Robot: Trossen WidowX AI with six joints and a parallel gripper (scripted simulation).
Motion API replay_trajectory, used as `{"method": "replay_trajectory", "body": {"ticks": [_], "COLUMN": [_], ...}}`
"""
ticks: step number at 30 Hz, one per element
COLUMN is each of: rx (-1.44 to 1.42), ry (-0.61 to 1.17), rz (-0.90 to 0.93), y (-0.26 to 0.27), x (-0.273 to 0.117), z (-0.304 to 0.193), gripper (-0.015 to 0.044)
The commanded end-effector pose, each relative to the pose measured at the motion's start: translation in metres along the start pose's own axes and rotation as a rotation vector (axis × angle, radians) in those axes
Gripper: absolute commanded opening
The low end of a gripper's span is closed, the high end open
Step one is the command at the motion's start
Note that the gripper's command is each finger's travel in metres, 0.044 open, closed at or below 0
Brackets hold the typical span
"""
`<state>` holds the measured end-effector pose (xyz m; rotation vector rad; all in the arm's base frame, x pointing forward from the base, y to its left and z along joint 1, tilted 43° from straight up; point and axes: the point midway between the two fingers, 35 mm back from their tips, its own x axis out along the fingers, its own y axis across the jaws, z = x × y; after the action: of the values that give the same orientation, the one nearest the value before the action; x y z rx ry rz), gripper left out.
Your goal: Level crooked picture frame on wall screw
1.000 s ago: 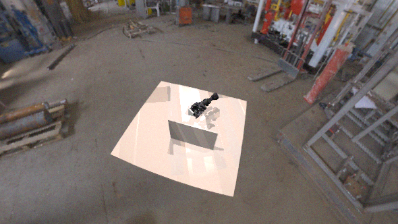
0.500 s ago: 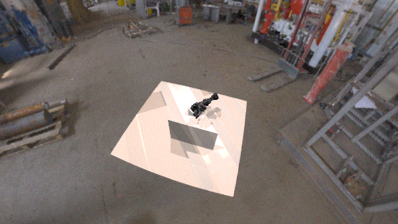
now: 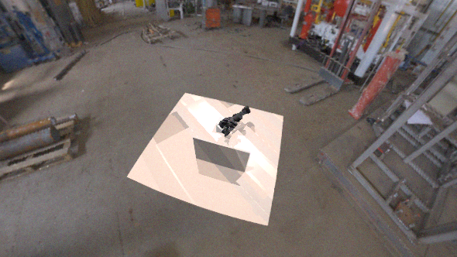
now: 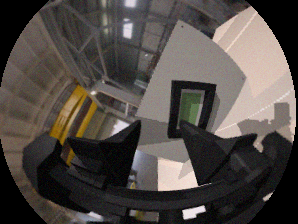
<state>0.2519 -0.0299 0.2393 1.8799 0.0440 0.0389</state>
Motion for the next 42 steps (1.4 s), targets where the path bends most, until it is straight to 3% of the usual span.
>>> {"method": "replay_trajectory", "body": {"ticks": [1,7,28,42], "rx": [0.005,0.01,0.011,0.011], "ry": [0.008,0.011,0.011,0.012], "rz": [-0.007,-0.005,-0.005,0.0], "y": [-0.017,-0.048,-0.045,-0.043], "x": [0.0,-0.004,-0.006,0.064], "z": [-0.01,-0.028,-0.034,-0.035], "gripper": [0.026,0.026,0.026,0.026]}}
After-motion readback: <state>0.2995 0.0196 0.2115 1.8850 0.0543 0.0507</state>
